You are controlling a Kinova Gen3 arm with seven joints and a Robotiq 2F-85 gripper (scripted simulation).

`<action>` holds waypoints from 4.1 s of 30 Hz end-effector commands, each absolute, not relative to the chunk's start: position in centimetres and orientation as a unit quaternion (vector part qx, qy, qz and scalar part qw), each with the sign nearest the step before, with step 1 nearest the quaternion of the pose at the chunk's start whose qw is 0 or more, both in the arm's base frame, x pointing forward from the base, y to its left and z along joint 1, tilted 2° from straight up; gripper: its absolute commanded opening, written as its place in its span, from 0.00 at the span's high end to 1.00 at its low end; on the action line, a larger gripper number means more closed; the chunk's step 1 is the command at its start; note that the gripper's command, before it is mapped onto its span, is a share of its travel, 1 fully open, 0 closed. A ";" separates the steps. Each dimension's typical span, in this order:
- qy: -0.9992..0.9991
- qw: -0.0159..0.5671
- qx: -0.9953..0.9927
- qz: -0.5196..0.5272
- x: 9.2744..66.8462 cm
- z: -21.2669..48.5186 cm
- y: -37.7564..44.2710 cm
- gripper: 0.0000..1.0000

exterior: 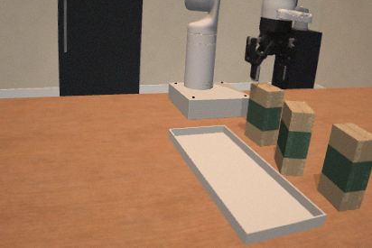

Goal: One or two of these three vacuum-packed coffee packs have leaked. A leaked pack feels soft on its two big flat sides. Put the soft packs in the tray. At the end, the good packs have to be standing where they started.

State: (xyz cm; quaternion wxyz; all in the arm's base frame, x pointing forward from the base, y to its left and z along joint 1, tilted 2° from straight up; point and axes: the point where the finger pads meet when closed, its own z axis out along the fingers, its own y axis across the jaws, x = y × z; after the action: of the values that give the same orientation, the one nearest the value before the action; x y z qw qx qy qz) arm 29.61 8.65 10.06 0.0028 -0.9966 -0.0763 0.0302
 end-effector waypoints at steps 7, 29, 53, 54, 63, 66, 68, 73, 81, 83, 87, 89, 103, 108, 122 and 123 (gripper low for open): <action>-0.068 0.002 -0.998 0.014 30.7 13.6 8.2 0.18; 0.031 0.007 -0.999 0.013 37.6 13.8 8.7 0.18; 0.151 -0.002 -0.988 0.014 45.3 12.4 8.1 0.18; 0.151 -0.002 -0.988 0.014 45.3 12.0 8.1 0.18; 0.151 -0.002 -0.988 0.014 45.3 9.5 8.1 0.18; 0.151 -0.002 -0.988 0.014 45.3 9.5 8.1 0.18; 0.151 -0.002 -0.988 0.014 45.3 9.5 8.1 0.18; 0.151 -0.002 -0.988 0.014 45.3 9.5 8.1 0.18; 0.151 -0.002 -0.988 0.014 45.3 9.5 8.1 0.18; 0.151 -0.002 -0.988 0.014 45.3 9.5 8.1 0.18; 0.151 -0.002 -0.988 0.014 45.3 9.5 8.1 0.18; 0.151 -0.002 -0.988 0.014 45.3 9.5 8.1 0.18; 0.151 -0.002 -0.988 0.014 45.3 9.5 8.1 0.18; 0.151 -0.002 -0.988 0.014 45.4 9.5 8.1 0.18; 0.151 -0.002 -0.988 0.014 45.4 9.2 8.1 0.18; 0.151 -0.002 -0.988 0.014 45.4 9.1 8.1 0.18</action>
State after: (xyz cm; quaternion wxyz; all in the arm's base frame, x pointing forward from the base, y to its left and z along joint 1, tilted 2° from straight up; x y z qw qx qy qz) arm 45.37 8.08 9.24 -0.0015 -0.9884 0.1512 0.0139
